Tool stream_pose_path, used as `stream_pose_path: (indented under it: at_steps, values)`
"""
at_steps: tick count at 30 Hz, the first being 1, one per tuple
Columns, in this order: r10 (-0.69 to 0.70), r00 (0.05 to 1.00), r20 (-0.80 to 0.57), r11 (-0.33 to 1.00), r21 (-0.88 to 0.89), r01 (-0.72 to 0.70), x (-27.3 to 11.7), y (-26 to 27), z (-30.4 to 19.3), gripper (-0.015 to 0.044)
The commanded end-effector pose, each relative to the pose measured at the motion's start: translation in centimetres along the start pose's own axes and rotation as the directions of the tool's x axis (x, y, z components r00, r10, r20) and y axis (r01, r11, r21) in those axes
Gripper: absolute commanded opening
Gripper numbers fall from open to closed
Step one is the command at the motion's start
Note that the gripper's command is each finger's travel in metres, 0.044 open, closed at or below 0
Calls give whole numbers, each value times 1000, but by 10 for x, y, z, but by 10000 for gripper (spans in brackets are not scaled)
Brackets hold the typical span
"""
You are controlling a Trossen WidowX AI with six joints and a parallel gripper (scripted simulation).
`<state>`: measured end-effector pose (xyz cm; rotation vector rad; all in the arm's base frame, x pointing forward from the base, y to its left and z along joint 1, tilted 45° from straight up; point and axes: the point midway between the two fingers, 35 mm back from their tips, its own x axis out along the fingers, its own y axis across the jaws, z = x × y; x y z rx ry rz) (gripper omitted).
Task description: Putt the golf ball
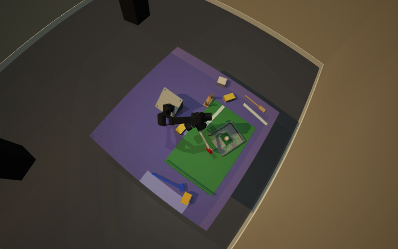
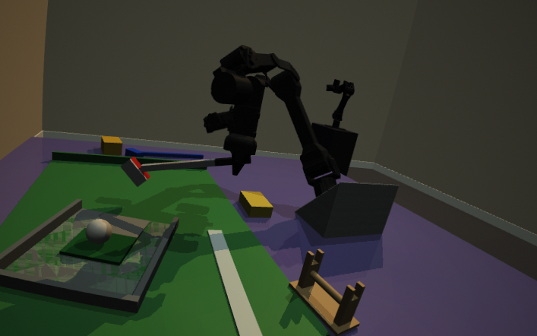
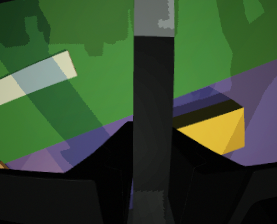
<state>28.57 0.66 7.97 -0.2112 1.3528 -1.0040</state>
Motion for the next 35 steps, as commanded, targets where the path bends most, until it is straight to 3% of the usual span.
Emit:
stream_pose_path:
  at_steps: [1,35]
  values:
    - [7,1000,6,1000,5,-7,-19,1,0,0]
    - [3,1000,4,1000,-1,-3,-11,0,0,0]
